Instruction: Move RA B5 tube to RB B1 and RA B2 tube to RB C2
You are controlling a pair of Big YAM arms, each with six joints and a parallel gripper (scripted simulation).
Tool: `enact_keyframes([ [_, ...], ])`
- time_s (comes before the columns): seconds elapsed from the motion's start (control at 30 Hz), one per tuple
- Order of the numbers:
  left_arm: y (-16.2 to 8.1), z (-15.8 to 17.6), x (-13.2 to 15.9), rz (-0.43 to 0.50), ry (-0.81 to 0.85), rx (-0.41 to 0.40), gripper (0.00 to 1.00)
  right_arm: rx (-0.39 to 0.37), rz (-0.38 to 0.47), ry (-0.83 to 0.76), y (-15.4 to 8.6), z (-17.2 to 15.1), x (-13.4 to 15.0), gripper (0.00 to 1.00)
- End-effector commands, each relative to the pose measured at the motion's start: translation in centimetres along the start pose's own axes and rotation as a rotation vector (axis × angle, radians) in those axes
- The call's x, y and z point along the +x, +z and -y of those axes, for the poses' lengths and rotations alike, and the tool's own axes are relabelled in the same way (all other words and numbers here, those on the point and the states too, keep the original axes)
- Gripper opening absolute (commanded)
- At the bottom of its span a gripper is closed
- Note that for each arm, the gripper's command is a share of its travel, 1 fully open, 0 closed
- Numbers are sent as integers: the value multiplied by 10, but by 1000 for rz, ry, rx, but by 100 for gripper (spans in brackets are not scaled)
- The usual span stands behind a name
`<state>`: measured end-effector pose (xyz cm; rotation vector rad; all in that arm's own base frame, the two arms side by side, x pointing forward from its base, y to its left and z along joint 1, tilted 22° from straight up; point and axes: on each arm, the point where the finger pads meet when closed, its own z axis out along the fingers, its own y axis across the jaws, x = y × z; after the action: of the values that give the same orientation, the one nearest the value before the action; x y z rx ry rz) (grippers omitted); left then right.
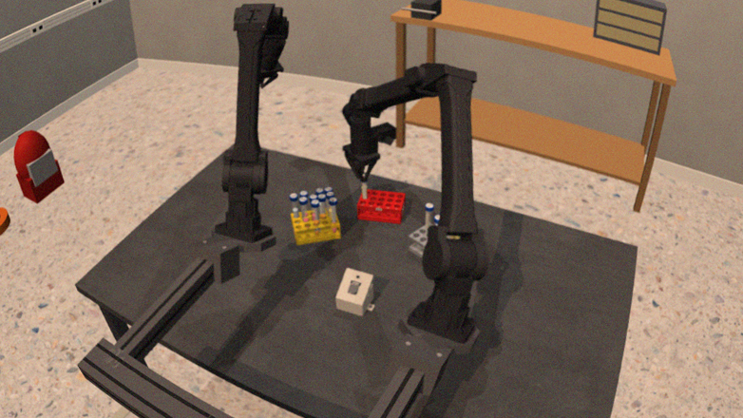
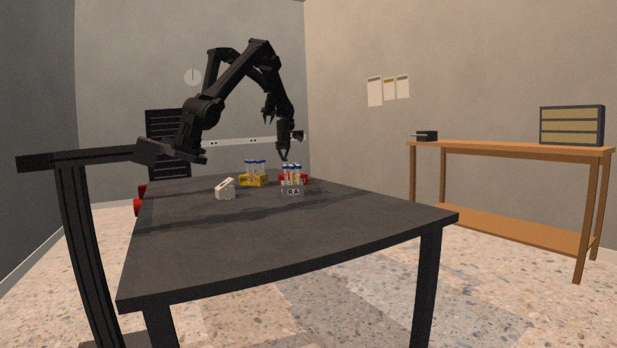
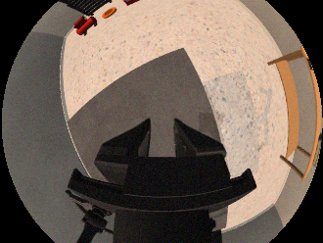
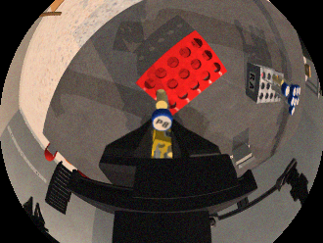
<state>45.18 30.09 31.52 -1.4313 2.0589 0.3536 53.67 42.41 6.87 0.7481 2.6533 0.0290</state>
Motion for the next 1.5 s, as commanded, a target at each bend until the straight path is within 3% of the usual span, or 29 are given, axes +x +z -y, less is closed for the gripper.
enact_keyframes([
  [0.0, -13, 5, -15, 31, -13, 21, 30, -33, 9, 8, -12, -12, -7, 0],
  [0.7, -13, 5, -15, 31, -13, 21, 30, -33, 9, 8, -12, -12, -7, 0],
  [0.73, -13, 5, -15, 31, -13, 21, 30, -27, 8, 7, -1, -10, -9, 0],
  [1.03, -13, 5, -15, 31, -13, 21, 30, -51, 14, 12, -32, -14, -13, 0],
  [1.47, -13, 5, -15, 31, -13, 21, 30, -27, 3, 0, -29, -4, 6, 0],
])
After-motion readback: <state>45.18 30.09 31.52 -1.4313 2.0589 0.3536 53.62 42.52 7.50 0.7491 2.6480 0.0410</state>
